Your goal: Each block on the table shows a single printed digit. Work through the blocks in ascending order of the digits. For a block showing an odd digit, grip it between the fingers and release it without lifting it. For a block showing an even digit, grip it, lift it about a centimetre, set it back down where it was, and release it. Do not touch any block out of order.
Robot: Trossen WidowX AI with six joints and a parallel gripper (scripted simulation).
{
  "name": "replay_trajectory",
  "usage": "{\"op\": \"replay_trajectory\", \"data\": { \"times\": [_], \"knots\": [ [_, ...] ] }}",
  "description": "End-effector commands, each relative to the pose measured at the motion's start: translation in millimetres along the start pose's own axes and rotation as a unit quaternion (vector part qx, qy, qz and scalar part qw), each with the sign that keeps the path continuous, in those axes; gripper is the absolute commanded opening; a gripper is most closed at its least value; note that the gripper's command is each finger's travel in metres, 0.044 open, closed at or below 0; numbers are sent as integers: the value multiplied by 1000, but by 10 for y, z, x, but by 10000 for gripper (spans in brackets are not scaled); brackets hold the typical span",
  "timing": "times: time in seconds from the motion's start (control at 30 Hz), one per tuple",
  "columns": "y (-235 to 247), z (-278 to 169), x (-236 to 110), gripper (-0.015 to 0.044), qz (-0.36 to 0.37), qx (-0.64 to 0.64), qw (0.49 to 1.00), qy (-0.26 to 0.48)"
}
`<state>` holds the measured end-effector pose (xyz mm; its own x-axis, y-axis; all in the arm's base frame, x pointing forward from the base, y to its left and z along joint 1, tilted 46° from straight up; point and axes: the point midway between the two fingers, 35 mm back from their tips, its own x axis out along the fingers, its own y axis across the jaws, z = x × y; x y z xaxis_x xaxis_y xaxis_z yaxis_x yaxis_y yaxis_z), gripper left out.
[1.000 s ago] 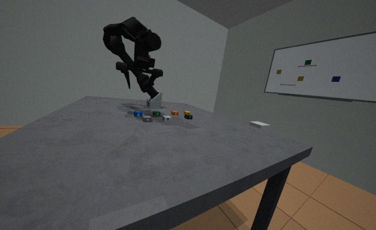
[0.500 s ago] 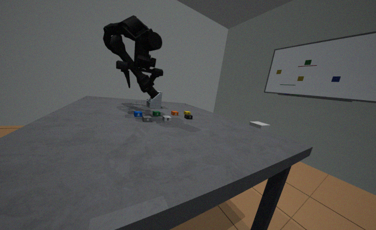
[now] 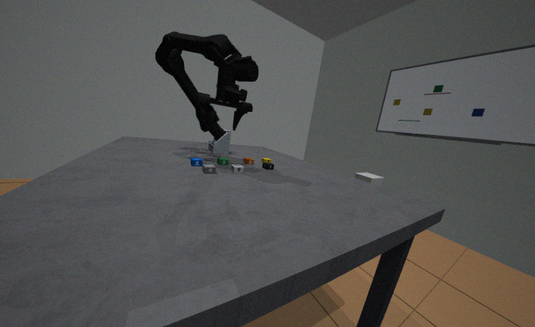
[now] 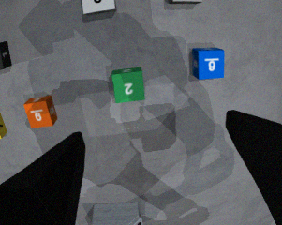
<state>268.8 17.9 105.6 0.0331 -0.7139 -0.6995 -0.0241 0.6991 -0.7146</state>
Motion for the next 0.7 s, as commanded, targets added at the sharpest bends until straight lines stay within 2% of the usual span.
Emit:
{"op": "replay_trajectory", "data": {
  "times": [0.0, 0.6, 0.67],
  "knots": [
    [127, -54, 17, 400, -1, 8, 1000, 2],
    [127, -54, 17, 400, -1, 8, 1000, 2],
    [242, -54, 10, 400, 0, 7, 1000, 2]
  ]
}}
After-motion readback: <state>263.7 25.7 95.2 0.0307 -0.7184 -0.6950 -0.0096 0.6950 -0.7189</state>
